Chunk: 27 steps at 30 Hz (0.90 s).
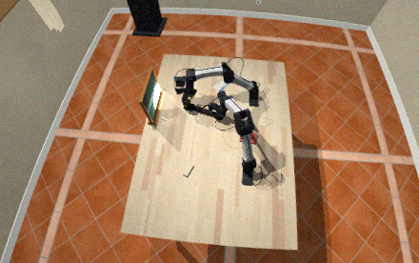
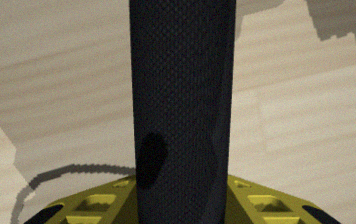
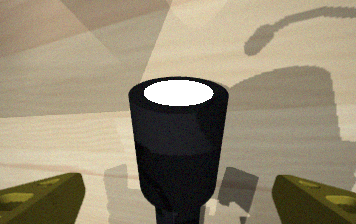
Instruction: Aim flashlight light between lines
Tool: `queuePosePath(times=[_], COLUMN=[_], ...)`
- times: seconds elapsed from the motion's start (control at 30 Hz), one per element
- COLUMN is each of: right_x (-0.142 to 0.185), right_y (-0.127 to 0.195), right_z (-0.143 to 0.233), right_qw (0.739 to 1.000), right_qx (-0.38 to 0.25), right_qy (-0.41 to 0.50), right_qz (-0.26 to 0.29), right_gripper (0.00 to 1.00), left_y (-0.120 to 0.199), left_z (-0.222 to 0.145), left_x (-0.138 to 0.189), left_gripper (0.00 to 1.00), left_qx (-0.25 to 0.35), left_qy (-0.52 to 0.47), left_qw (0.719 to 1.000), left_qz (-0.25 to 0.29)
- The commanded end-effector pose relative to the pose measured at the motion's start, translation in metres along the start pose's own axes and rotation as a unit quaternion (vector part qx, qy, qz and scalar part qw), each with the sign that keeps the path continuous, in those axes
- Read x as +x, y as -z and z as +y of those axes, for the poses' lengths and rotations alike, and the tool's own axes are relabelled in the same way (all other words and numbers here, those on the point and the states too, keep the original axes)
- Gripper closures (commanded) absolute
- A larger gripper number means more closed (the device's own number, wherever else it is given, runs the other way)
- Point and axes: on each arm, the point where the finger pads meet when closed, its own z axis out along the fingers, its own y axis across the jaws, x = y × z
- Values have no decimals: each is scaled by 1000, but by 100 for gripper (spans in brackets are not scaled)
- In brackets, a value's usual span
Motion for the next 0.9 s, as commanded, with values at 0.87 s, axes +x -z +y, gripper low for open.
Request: queuePosePath(times=[0.87], right_x=[-134], right_y=[7], right_z=[39], right_qw=[924], right_qx=[-93], right_qy=[178], right_qz=[-324], right_gripper=[0], left_y=[16], left_z=[-8], left_x=[-4], left_gripper=[70], left_qx=[21], left_qy=[-10], left_qw=[1000], left_qz=[-17])
